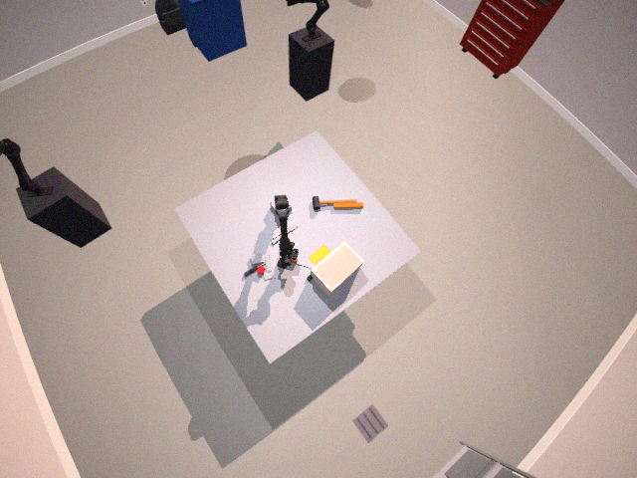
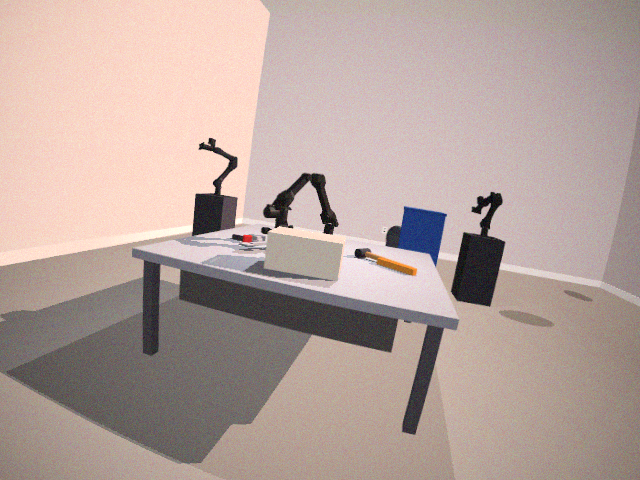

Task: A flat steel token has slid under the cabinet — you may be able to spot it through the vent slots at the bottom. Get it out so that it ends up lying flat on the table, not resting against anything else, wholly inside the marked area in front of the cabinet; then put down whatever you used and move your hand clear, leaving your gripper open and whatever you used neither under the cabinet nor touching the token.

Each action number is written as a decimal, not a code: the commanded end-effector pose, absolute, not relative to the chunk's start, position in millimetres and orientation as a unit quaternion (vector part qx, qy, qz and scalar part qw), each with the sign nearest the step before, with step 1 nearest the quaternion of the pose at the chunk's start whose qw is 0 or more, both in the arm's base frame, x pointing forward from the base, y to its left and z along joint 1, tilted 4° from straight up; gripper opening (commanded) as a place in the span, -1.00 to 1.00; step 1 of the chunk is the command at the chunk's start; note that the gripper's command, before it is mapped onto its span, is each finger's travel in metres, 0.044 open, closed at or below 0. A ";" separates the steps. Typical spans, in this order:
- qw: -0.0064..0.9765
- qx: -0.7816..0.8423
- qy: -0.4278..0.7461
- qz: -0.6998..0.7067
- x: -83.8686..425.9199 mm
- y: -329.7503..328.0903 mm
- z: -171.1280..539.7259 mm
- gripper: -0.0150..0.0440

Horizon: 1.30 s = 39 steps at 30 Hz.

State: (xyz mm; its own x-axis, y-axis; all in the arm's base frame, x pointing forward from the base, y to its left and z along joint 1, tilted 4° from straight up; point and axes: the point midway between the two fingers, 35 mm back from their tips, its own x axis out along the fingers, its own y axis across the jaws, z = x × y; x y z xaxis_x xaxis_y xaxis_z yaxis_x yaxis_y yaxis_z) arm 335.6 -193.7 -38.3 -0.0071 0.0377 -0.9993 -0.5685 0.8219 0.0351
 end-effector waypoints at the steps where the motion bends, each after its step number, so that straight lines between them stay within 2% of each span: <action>1: 0.676 -0.197 0.673 0.224 342.2 -189.2 -38.1 -0.49; 39: 0.676 -0.196 0.674 0.225 324.5 -163.5 -40.4 -0.49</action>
State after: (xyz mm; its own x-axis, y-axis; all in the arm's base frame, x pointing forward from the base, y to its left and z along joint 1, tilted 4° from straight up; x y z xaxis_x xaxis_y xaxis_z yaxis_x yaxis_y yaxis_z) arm 326.7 -167.7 -39.4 -0.0027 0.0354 -0.9994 -0.5617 0.8268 0.0308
